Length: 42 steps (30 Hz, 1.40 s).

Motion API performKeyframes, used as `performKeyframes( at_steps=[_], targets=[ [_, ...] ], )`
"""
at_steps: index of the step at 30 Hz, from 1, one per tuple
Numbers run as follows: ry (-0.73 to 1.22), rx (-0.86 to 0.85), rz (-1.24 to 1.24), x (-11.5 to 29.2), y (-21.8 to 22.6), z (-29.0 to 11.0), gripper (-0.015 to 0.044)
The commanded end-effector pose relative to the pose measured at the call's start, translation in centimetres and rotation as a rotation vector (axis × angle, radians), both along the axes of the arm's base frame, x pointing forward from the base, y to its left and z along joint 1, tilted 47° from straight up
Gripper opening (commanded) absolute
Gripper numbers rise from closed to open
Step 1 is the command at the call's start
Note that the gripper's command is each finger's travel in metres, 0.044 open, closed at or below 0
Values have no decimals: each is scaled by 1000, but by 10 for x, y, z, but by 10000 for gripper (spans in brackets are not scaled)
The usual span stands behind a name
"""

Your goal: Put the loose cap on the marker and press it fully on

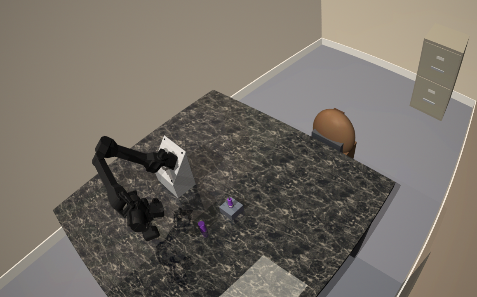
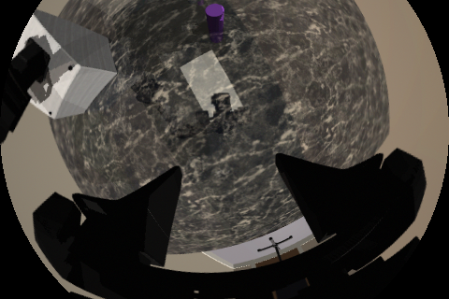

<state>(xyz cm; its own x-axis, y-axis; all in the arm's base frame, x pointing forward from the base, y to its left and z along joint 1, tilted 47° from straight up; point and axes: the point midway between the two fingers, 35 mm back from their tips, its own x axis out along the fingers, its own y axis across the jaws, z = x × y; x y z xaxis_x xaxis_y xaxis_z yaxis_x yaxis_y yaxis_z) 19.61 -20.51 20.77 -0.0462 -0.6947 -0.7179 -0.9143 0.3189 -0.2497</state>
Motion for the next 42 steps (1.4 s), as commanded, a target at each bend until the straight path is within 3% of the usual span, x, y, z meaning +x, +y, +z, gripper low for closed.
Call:
performKeyframes(
  at_steps=[1,6,24,37,42],
  targets=[
    [-7,0,-8,1,1,-1,374],
    [-200,-2,-214,28,17,-31,243],
    [-1010,-104,-983,78,107,-144,243],
    [-1020,-106,-991,79,109,-145,243],
    [-1021,-107,-990,78,83,-169,243]
  ],
)
